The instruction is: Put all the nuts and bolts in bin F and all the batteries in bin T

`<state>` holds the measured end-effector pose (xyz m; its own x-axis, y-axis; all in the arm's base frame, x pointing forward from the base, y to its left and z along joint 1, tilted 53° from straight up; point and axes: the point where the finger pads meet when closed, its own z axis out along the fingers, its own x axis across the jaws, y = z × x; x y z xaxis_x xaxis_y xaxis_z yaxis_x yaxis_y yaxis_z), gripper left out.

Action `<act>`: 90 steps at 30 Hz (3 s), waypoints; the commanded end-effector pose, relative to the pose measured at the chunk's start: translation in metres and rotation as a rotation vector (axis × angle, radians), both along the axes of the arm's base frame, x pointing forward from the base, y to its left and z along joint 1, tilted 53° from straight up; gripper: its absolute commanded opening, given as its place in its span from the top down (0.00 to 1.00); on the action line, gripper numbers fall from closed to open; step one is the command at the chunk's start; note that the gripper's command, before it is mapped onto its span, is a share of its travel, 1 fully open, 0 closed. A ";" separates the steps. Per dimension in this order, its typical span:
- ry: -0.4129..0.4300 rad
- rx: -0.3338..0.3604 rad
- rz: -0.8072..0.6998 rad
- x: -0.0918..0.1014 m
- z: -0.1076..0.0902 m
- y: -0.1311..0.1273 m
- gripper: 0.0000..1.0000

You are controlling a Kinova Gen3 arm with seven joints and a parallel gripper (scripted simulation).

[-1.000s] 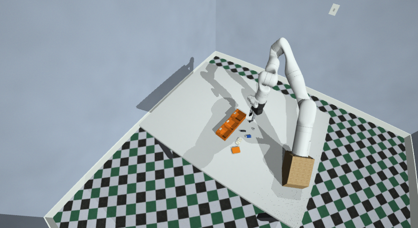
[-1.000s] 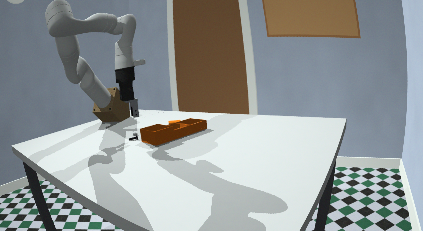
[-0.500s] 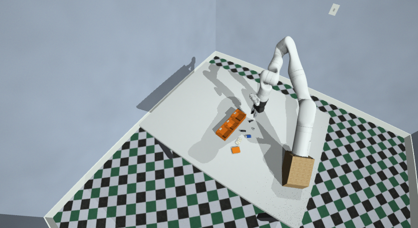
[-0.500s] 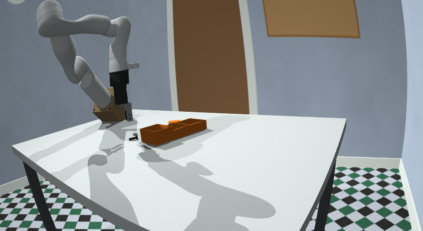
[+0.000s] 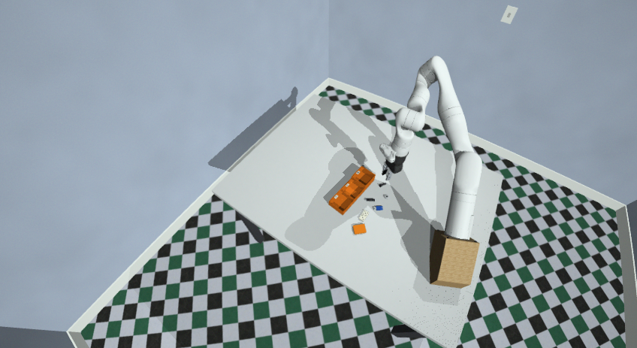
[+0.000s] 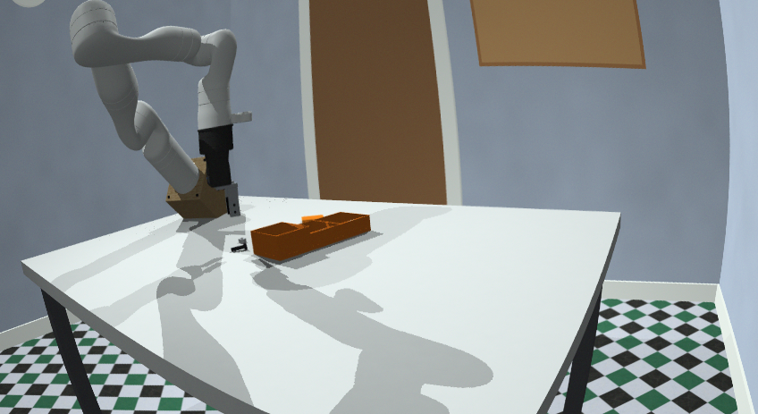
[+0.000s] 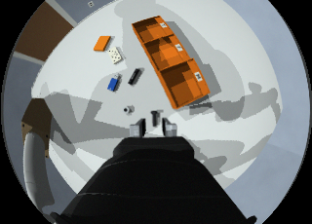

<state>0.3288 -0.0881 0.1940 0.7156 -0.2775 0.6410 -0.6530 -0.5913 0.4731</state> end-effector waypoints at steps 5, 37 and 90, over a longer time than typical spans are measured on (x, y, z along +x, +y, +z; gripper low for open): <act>0.001 0.000 0.002 0.000 0.000 0.001 0.38; 0.001 0.000 0.002 0.007 -0.020 -0.024 0.38; 0.001 0.000 0.002 0.018 -0.045 -0.054 0.68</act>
